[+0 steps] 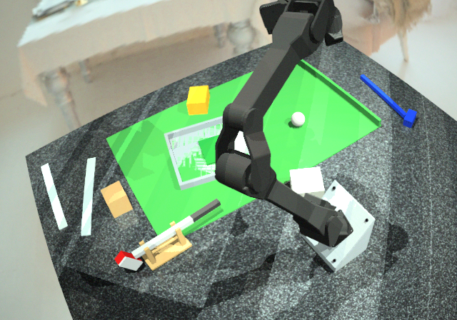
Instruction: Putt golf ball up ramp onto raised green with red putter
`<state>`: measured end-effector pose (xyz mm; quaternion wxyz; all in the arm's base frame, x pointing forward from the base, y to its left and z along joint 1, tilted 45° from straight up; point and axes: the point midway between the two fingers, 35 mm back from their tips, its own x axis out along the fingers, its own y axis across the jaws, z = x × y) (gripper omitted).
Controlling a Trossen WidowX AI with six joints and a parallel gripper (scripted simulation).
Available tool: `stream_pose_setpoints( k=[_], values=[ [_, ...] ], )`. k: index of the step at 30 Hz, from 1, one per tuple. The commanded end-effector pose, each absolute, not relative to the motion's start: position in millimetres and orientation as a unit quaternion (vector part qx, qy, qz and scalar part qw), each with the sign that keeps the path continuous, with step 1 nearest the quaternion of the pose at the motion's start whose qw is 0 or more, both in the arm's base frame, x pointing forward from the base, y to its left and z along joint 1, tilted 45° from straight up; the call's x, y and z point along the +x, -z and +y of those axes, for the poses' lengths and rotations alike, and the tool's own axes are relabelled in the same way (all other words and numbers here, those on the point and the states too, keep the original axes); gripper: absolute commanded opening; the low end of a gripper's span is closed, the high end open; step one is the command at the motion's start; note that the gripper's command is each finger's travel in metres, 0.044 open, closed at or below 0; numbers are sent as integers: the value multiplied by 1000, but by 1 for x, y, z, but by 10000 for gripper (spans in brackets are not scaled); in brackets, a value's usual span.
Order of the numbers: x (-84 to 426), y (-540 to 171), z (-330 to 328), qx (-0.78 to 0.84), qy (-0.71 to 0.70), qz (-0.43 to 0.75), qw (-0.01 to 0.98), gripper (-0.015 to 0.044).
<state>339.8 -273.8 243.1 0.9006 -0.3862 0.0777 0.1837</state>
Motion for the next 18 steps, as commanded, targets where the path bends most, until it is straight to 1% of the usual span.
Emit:
stream_pose_setpoints(
  k=[1, 6, 10, 14, 18],
  values=[
    [358, -233, -216, -369, -253, 78, 891, 440],
    [368, -217, -127, -339, -362, 79, 865, 440],
    [360, -206, -57, -316, -449, 84, 832, 440],
    [337, -197, 10, -294, -536, 90, 786, 440],
    [300, -189, 71, -272, -624, 99, 726, 440]
  ],
)
